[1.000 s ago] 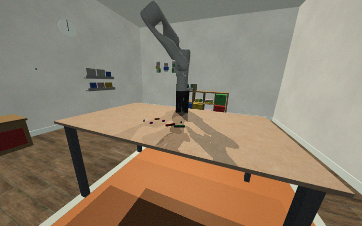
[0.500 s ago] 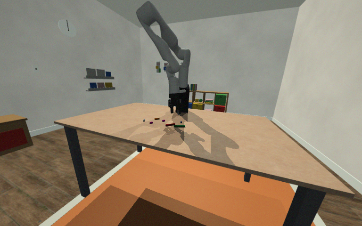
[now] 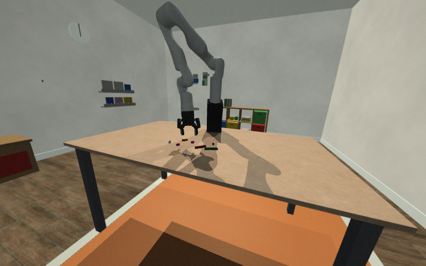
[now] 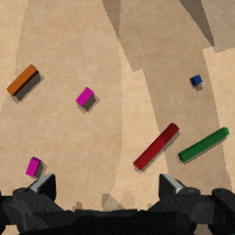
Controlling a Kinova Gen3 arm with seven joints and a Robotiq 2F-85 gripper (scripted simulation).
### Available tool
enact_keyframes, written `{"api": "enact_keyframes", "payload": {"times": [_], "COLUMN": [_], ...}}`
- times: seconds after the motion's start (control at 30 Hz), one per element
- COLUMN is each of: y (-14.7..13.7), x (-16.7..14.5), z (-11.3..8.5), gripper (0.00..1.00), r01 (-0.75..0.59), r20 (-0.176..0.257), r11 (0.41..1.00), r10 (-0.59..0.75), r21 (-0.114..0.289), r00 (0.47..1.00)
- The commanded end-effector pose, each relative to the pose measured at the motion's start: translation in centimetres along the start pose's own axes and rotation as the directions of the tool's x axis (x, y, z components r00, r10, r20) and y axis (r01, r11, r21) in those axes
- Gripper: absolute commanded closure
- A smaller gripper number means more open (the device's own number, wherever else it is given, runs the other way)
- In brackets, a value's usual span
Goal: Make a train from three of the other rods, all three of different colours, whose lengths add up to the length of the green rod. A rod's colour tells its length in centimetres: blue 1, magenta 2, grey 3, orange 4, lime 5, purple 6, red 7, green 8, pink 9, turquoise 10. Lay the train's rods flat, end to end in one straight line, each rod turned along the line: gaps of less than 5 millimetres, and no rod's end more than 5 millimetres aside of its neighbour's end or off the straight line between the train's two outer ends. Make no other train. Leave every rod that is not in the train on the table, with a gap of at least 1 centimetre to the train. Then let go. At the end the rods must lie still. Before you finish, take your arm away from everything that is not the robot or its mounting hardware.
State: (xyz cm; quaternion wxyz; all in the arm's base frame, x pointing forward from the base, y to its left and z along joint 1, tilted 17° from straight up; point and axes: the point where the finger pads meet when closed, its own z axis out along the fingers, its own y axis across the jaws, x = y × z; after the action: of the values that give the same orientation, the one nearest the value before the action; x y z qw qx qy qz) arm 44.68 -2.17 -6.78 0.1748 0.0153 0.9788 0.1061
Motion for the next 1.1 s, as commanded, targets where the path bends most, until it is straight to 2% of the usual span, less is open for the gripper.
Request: {"api": "enact_keyframes", "payload": {"times": [0.0,0.03,0.1,0.17,0.33,0.53,0.97,1.0,1.07], "y": [-3.7,-4.6,-4.6,-6.5,-10.7,-14.1,-15.8,-15.8,-15.8], "x": [-0.8,-0.8,-0.8,-0.6,0.2,1.1,1.6,1.6,1.6], "z": [-0.5,-0.6,-0.6,-0.9,-1.6,-2.4,-2.8,-2.8,-2.8], "gripper": [0.0,0.0,0.0,0.0,0.0,0.0,0.0,0.76,0.76], "r01": [0.054,0.096,0.096,0.175,0.336,0.453,0.505,0.505,0.505], "r20": [0.008,0.002,0.002,-0.011,-0.052,-0.096,-0.119,-0.119,-0.119], "r11": [0.998,0.995,0.995,0.984,0.94,0.889,0.861,0.861,0.861], "r10": [-0.055,-0.096,-0.096,-0.175,-0.333,-0.447,-0.496,-0.496,-0.496], "r21": [0.02,0.025,0.025,0.036,0.054,0.062,0.063,0.063,0.063], "r00": [0.998,0.995,0.995,0.985,0.941,0.889,0.86,0.86,0.86]}}
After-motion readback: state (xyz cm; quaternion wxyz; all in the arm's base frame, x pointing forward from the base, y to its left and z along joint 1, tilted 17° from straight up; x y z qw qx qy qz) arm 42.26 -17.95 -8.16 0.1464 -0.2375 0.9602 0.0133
